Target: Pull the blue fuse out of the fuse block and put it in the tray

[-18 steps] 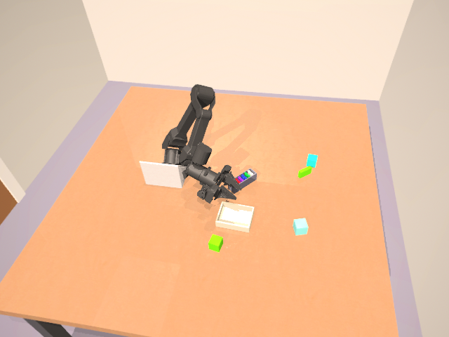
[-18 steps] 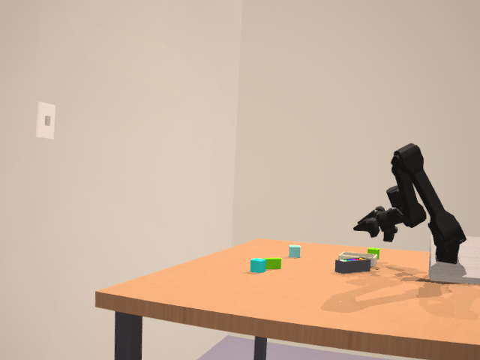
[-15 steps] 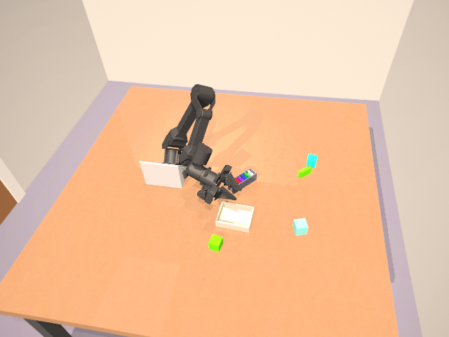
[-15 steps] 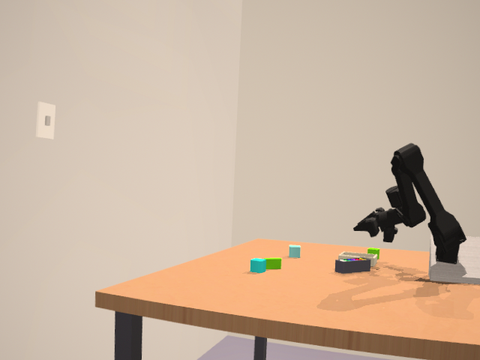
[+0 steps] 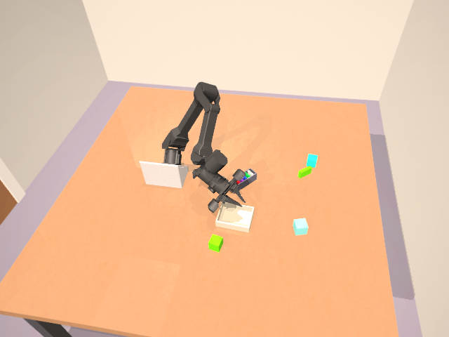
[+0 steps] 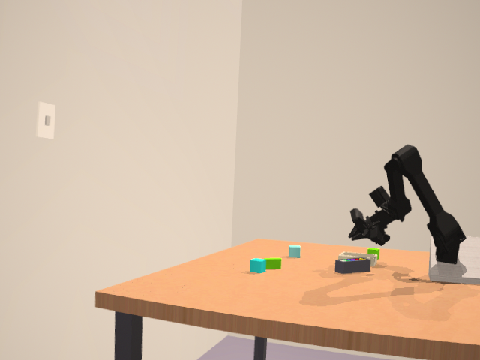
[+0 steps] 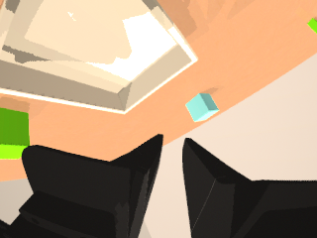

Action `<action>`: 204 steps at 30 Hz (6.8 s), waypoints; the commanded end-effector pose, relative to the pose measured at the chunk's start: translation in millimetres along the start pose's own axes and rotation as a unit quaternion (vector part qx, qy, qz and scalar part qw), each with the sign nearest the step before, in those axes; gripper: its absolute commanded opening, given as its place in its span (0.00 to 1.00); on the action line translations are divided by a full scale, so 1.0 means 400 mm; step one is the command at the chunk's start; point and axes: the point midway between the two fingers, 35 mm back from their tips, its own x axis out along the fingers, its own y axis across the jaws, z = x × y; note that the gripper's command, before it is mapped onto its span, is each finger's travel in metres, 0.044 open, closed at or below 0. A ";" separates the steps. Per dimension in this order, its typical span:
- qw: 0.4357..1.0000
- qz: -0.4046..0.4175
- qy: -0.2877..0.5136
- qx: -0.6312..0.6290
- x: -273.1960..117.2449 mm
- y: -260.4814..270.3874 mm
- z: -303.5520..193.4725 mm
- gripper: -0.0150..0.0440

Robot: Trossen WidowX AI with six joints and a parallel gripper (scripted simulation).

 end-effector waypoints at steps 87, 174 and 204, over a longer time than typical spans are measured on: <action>0.100 0.395 0.243 0.880 -0.055 -0.262 0.372 0.36; 0.102 0.394 0.243 0.880 -0.060 -0.269 0.363 0.25; 0.101 0.395 0.243 0.880 -0.082 -0.288 0.339 0.25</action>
